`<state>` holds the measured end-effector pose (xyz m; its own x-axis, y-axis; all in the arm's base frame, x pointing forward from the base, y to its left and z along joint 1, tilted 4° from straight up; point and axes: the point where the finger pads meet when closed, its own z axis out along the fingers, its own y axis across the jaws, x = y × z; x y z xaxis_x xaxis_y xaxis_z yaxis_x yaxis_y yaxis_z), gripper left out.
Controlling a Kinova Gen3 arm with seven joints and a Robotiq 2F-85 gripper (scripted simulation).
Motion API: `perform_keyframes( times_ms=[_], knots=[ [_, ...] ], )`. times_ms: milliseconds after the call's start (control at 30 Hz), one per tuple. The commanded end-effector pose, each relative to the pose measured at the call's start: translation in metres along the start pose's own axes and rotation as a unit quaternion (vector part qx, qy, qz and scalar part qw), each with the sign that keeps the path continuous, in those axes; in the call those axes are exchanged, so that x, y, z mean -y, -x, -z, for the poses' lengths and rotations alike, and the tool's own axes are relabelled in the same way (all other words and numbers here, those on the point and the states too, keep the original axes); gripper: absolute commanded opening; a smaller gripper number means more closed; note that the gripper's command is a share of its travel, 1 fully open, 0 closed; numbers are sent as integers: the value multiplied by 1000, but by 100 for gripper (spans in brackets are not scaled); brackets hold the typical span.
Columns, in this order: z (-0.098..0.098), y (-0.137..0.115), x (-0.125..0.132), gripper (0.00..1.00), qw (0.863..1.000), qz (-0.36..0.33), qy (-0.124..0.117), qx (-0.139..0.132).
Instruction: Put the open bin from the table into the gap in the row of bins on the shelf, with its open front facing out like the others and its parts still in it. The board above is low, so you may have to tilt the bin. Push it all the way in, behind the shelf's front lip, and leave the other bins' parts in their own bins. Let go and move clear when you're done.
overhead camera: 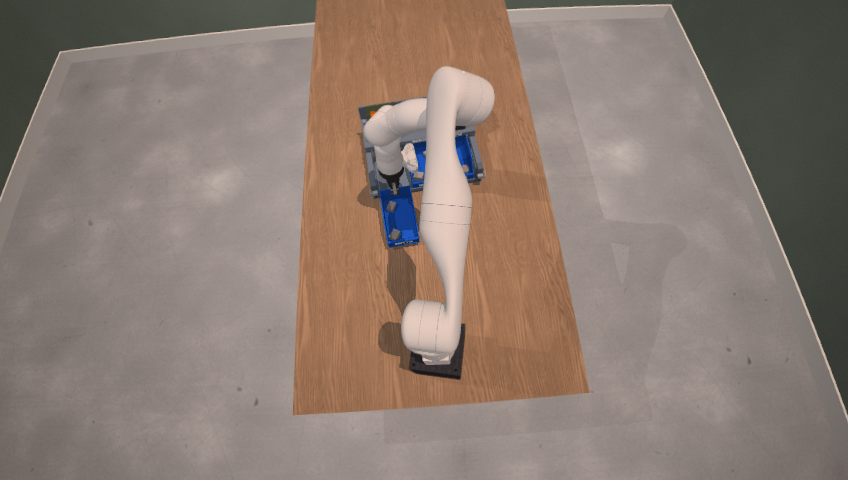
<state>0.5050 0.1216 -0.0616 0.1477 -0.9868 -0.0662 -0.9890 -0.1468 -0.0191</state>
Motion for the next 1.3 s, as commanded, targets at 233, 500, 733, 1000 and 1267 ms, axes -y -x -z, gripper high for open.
perform_keyframes(
  times_ms=[233, 500, 733, 1000, 1267],
  knots=[
    [2, 0, 2, 10, 1000, 0, -2, 0],
    [1, 0, 5, 10, 1000, 0, -2, 0],
    [1, 0, 11, 10, 1000, 0, -2, 0],
    [1, 0, 11, 10, 1000, 0, -2, 0],
    [0, 0, 21, 10, 1000, 0, -2, 0]
  ],
)
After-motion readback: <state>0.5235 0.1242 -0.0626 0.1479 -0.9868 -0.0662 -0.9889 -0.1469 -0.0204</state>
